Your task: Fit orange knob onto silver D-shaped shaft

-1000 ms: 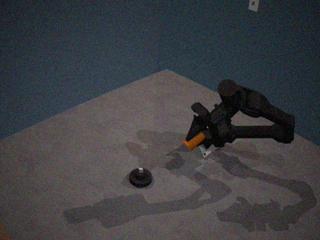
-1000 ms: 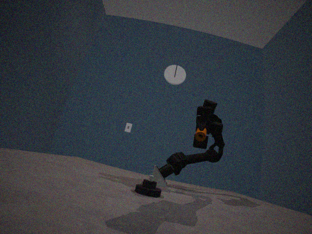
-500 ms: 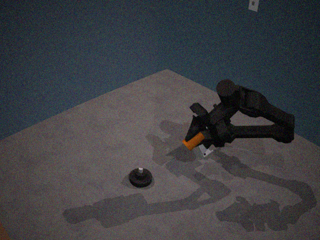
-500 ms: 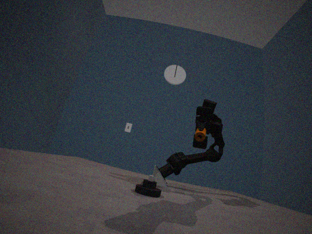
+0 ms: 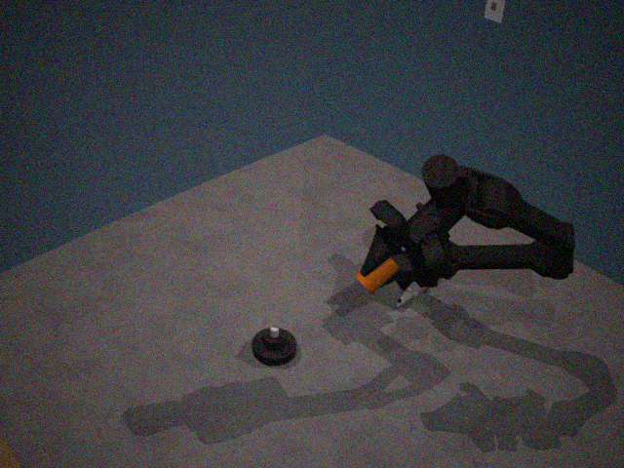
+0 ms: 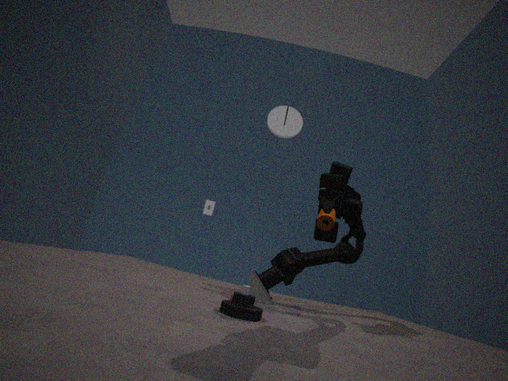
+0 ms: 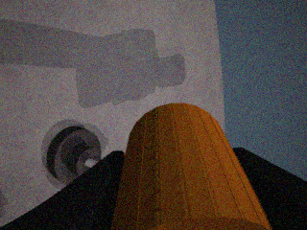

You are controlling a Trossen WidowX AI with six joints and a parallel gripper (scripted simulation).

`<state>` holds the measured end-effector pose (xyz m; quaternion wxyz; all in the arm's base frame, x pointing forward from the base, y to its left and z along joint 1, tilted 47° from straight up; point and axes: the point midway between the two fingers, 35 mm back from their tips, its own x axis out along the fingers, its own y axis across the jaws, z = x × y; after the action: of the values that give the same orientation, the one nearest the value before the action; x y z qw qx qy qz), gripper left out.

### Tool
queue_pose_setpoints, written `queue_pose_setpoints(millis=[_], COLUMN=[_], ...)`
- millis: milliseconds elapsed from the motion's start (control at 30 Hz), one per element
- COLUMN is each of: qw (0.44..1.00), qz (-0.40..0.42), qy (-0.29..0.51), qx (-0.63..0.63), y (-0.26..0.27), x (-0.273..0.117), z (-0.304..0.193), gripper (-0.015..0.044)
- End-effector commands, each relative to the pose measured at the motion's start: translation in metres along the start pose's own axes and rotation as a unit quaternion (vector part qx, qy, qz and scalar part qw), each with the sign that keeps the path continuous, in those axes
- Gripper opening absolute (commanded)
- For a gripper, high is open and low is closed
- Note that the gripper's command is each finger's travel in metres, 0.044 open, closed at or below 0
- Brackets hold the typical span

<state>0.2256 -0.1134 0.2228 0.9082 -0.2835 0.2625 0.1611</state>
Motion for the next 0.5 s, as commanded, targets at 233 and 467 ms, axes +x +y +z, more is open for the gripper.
queue_pose_setpoints(millis=[233,467], qw=[1.000,0.995], qz=[0.025,0.099], qy=[0.001,0.001], qx=[-0.003,-0.003], y=[0.002,0.011], x=[0.004,0.015], z=[0.001,0.002], gripper=[0.0000,0.0000])
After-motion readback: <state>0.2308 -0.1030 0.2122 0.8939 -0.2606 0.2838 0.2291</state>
